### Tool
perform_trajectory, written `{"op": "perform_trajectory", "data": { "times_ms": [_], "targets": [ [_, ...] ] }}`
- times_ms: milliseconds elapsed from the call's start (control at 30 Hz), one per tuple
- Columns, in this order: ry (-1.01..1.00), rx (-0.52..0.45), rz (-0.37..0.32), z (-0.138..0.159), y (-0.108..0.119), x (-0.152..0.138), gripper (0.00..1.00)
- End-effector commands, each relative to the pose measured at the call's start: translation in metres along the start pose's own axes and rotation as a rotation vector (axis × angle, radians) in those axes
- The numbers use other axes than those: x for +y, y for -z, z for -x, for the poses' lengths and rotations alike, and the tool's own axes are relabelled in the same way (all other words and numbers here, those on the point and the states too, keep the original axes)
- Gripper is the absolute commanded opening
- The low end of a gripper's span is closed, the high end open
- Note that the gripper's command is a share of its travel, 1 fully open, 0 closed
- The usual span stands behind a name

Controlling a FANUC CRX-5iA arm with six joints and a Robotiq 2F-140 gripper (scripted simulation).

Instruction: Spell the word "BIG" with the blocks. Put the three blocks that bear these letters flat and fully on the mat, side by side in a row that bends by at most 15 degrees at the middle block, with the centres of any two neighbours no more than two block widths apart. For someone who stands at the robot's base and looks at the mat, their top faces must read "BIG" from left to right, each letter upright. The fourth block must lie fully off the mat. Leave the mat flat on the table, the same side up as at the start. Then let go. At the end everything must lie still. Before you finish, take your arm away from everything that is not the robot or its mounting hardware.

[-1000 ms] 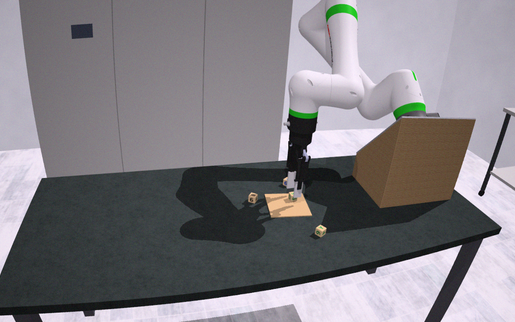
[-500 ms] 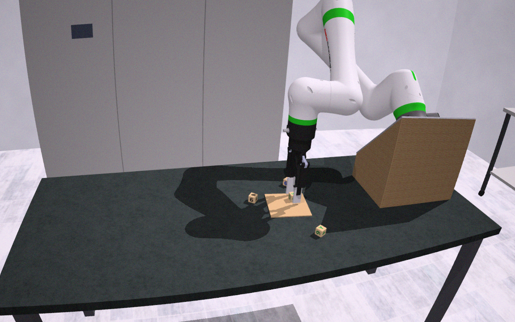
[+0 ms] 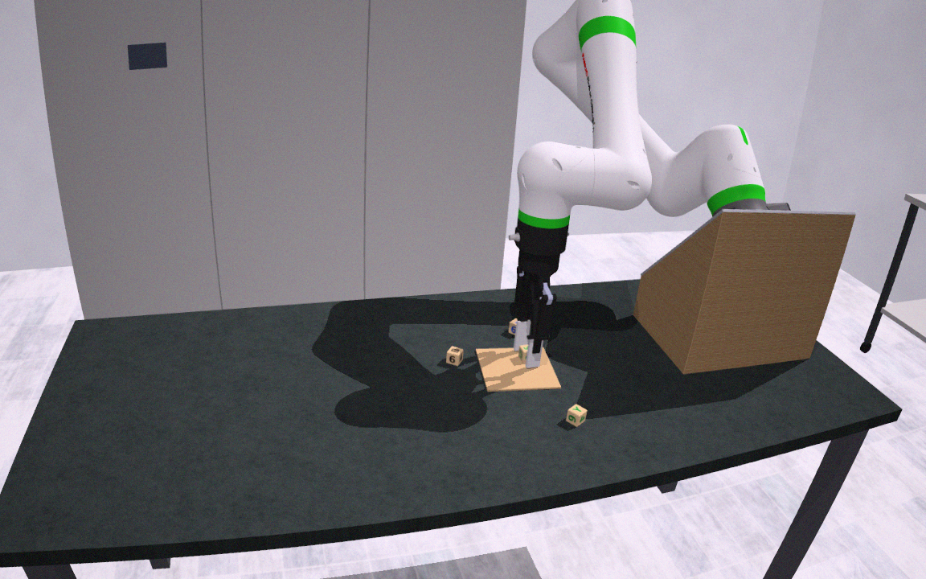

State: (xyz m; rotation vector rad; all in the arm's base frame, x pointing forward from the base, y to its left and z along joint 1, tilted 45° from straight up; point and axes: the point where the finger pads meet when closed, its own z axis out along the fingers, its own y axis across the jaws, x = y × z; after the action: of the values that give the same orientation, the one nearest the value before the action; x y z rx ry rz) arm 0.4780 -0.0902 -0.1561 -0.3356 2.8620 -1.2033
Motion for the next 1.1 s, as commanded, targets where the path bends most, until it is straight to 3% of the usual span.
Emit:
{"op": "perform_trajectory", "data": {
  "times_ms": [0,533,567,1067],
  "targets": [
    [0.0,0.0,0.0,0.0001,0.0002,0.0001,0.25],
    [0.0,0.0,0.0,0.0001,0.0002,0.0001,0.25],
    [0.0,0.0,0.0,0.0001,0.0002,0.0001,0.13],
    [0.0,0.0,0.0,0.0001,0.0002,0.0001,0.13]
  ]
}}
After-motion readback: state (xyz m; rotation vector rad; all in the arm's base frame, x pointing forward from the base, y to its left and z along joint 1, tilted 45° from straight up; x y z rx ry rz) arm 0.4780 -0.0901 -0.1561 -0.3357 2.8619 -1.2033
